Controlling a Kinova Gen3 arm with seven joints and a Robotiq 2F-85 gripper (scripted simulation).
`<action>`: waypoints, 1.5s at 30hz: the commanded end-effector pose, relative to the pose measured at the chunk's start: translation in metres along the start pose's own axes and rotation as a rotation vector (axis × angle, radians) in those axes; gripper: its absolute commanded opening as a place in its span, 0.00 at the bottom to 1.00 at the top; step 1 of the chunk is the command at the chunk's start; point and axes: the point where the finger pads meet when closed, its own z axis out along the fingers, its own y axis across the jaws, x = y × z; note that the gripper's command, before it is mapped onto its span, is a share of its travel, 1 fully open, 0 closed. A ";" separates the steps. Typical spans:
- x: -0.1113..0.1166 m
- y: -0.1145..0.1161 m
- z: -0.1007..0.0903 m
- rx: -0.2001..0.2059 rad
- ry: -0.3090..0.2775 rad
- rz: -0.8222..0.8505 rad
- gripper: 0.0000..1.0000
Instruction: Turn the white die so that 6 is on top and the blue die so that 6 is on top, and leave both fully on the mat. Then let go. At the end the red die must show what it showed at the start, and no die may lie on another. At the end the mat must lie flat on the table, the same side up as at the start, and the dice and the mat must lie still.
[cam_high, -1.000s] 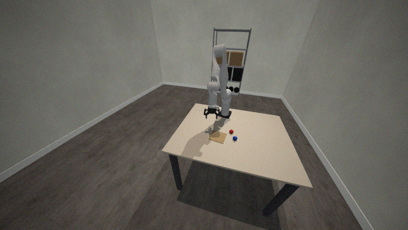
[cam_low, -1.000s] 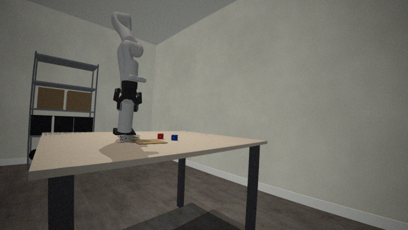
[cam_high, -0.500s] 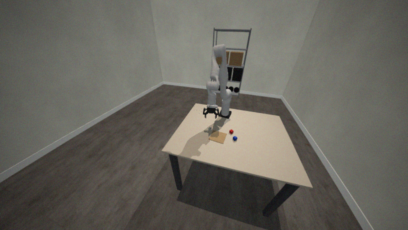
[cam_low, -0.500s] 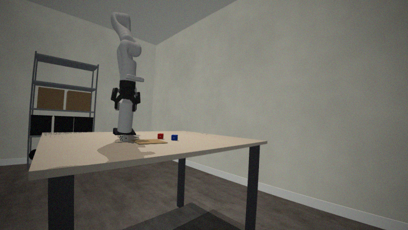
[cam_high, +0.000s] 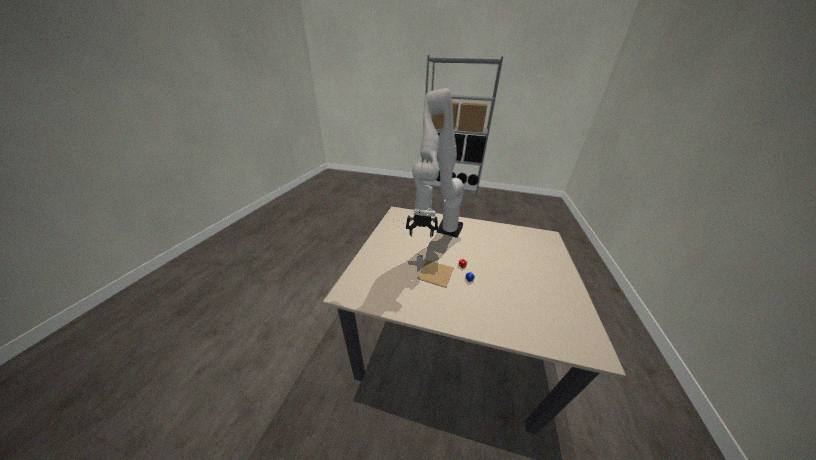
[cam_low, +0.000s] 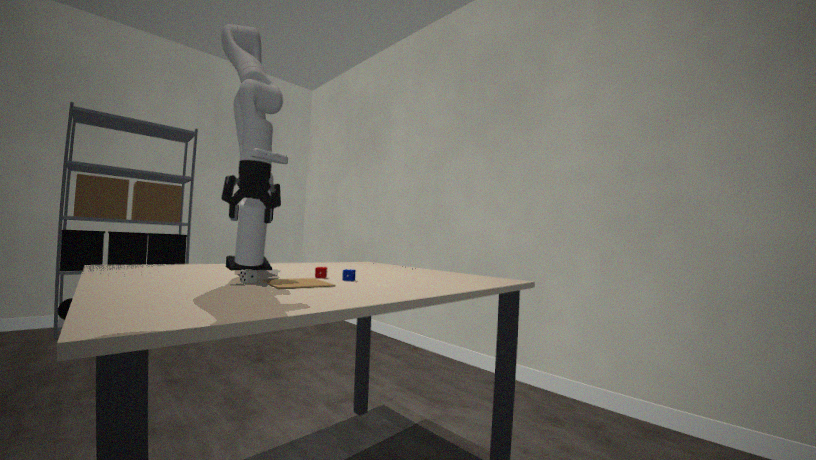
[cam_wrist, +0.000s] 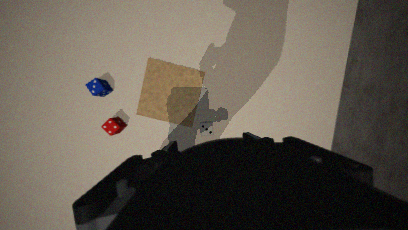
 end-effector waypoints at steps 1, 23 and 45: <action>0.000 0.000 0.000 0.001 0.000 -0.014 1.00; -0.008 -0.008 -0.001 0.025 -0.010 -0.358 1.00; -0.022 -0.015 0.002 0.063 -0.012 -1.112 1.00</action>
